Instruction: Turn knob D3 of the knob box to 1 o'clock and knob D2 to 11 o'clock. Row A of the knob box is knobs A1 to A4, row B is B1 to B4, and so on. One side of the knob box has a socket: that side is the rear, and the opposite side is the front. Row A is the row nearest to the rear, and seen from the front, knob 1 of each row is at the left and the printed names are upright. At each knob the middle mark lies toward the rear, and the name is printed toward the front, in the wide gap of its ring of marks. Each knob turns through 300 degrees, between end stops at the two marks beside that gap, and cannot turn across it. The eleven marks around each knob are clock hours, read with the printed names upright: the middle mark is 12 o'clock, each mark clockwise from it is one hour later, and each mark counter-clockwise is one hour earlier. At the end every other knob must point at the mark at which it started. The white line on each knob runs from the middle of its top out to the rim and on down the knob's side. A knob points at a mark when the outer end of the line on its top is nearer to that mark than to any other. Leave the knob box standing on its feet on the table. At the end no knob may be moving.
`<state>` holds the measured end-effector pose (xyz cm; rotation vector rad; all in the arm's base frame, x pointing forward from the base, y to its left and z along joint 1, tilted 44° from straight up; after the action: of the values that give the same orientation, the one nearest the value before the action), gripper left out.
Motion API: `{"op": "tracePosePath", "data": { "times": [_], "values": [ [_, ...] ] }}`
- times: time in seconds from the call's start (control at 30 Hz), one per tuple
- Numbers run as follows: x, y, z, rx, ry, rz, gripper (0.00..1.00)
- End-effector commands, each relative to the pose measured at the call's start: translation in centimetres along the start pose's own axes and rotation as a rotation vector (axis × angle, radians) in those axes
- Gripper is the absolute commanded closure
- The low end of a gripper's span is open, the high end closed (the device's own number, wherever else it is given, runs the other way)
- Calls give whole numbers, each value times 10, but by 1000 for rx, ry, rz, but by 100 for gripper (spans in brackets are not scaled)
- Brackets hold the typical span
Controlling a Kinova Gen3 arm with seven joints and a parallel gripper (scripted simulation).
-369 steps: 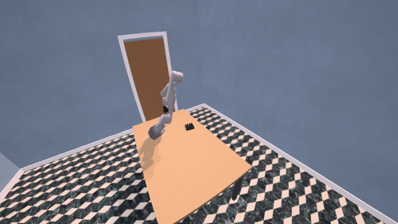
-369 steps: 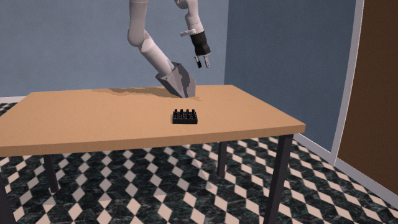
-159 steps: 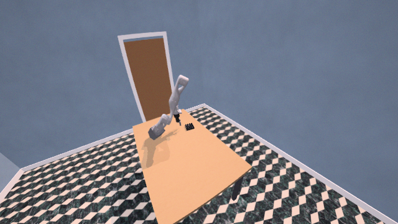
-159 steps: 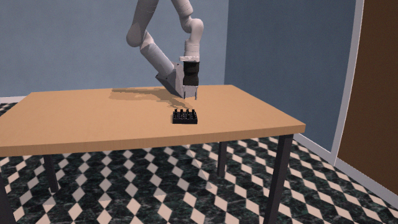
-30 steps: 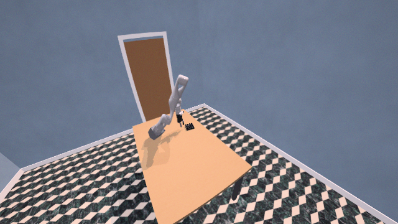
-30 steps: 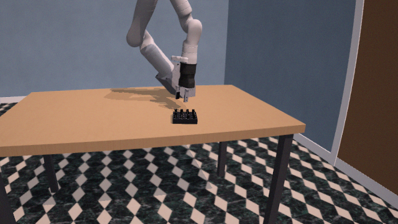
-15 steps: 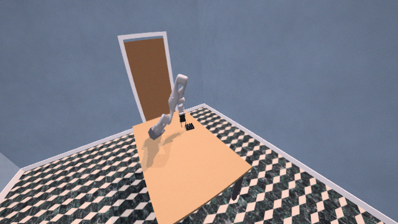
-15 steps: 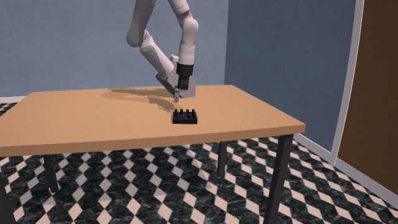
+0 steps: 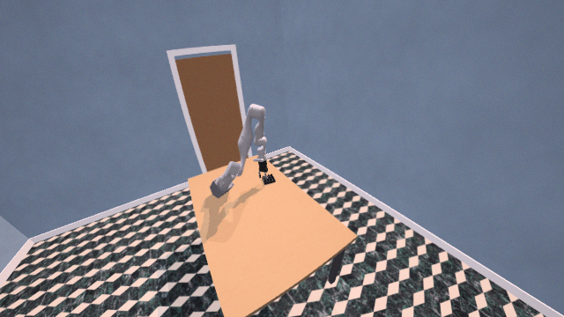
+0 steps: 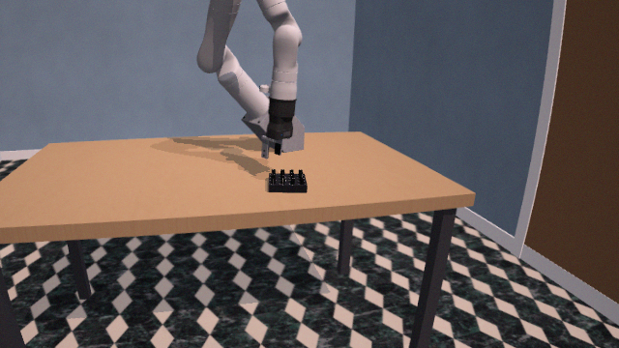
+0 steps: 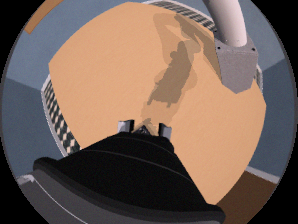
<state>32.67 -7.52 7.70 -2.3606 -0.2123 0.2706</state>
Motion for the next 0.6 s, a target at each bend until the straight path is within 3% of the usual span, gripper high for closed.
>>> {"op": "tracePosePath", "data": {
  "times": [0.0, 0.57],
  "values": [
    [6, -4, -3, -1, 111, -19, 0],
    [28, -13, -20, 30, 697, -50, 0]
  ]
}}
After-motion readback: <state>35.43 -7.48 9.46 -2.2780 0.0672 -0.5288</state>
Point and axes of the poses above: the point where the finger pads meet when closed, its own y axis out along the fingers, its own z axis across the jaws, x = y × z, the point moved 3 cm from there along -y, back along the fingers, and after that the axes turned 7 degrees about y, right-handed, at the moved point
